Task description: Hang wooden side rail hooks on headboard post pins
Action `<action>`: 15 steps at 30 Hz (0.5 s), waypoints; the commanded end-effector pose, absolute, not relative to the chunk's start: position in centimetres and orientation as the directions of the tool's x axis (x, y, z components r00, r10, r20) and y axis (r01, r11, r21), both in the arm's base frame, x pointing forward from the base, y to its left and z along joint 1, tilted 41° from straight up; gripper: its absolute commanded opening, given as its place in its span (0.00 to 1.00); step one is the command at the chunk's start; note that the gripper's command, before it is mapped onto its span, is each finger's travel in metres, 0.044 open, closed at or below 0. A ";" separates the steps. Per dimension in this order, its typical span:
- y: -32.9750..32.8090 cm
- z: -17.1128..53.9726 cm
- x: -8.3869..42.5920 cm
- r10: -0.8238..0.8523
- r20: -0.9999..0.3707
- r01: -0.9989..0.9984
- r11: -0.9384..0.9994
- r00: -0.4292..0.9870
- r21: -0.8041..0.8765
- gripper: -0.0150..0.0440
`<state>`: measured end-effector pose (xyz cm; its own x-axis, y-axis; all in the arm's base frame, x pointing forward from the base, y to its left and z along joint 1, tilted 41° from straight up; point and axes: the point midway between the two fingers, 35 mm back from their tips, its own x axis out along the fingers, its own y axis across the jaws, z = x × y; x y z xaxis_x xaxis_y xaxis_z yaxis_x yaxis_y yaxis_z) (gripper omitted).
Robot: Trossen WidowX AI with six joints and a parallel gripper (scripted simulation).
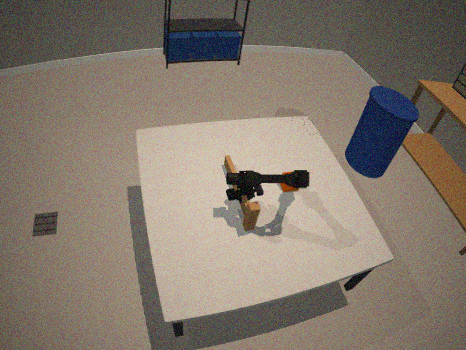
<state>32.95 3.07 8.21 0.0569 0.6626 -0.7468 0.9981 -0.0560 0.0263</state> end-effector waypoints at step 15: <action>2.4 9.0 33.2 0.654 -0.752 0.997 -0.065 0.078 0.048 0.25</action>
